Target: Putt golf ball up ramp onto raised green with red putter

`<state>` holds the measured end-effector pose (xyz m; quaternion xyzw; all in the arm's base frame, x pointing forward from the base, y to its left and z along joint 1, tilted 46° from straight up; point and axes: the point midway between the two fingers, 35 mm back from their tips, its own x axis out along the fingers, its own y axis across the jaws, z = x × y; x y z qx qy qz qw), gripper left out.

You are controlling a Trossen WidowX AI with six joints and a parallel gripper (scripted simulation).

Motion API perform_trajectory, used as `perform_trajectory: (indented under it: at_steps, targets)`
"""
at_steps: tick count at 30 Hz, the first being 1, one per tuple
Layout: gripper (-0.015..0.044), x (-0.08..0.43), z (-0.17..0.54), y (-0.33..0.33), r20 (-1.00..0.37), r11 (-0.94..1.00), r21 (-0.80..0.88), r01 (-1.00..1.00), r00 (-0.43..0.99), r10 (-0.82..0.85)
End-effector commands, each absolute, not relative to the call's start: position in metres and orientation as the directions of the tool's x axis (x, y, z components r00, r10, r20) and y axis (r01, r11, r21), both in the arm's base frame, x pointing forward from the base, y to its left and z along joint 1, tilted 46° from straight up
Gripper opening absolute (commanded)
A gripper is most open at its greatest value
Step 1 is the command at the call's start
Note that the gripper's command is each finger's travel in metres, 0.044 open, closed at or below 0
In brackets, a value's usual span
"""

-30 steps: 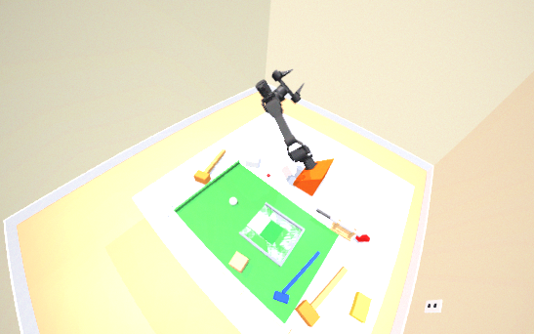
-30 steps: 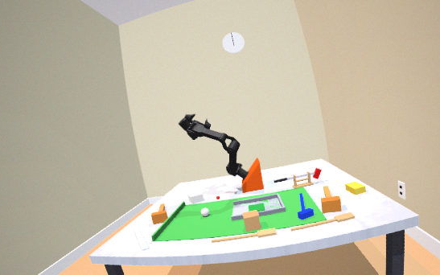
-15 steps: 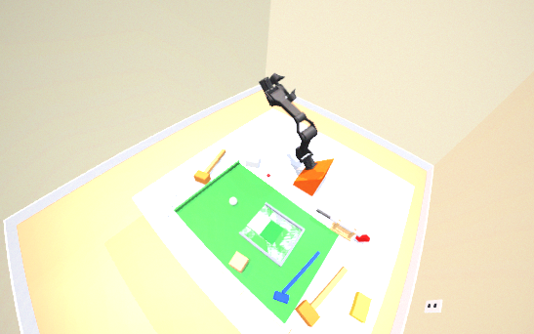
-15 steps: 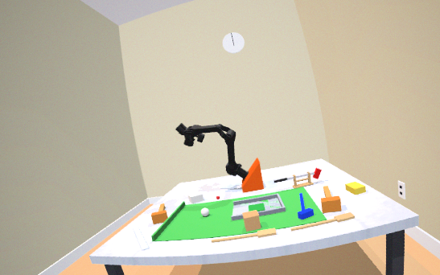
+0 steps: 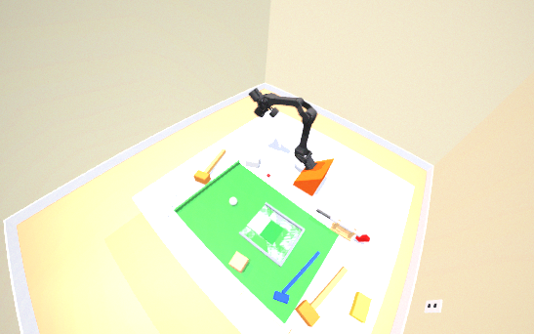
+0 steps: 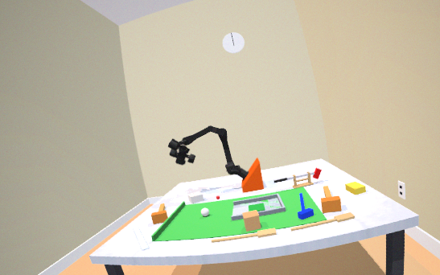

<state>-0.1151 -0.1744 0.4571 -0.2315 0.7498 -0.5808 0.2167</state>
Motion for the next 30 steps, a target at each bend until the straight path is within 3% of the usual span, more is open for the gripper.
perform_trajectory:
  at_steps: [1, 15, 22, 30]
  targets:
    - [0.0440, -0.084, 0.442, -0.215, -0.106, 0.242, -0.965, -0.101, -0.693, -0.713]
    - [0.0440, 0.094, 0.370, -0.293, -0.312, 0.352, -0.915, -0.196, -0.207, -0.927]
    - [0.0440, 0.186, 0.325, -0.283, -0.421, 0.404, -0.874, -0.271, 0.006, -0.907]
    - [0.0440, 0.278, 0.265, -0.229, -0.573, 0.471, -0.798, -0.377, 0.227, -0.788]
